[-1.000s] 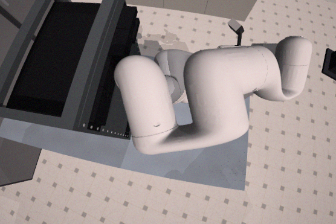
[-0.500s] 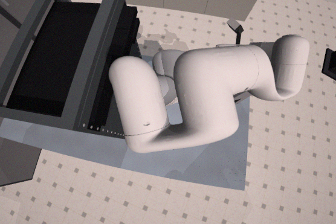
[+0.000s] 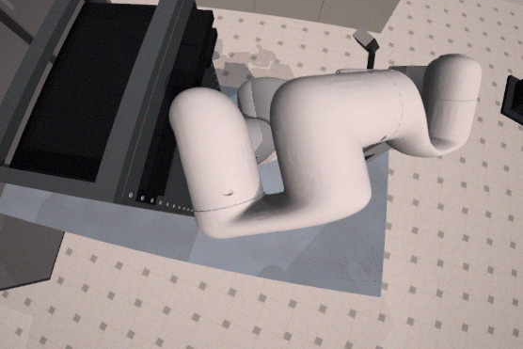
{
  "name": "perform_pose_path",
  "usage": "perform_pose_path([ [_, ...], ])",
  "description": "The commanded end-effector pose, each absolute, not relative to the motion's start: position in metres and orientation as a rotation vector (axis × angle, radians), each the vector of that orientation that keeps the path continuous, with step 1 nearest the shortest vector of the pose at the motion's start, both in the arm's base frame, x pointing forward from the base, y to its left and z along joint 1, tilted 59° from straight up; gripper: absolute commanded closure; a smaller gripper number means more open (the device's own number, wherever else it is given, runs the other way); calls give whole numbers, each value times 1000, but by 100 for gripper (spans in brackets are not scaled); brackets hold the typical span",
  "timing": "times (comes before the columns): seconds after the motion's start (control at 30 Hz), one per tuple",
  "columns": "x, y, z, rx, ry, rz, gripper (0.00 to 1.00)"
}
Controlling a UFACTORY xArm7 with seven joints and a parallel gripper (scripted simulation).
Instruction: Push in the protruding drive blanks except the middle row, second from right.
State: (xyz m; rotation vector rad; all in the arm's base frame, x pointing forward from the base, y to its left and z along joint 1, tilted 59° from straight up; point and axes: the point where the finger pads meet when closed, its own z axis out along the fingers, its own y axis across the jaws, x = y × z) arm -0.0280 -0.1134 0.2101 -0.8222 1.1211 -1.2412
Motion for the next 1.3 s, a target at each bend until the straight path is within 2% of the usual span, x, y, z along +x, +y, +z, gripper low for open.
perform_pose_path([
  [0.0,-15,-130,220,-889,1282,-1160,100],
  [0.67,-15,-130,220,-889,1282,-1160,100],
  [0.93,7,-151,243,-907,1285,-1224,100],
  [1.27,7,-151,243,-907,1285,-1224,100],
])
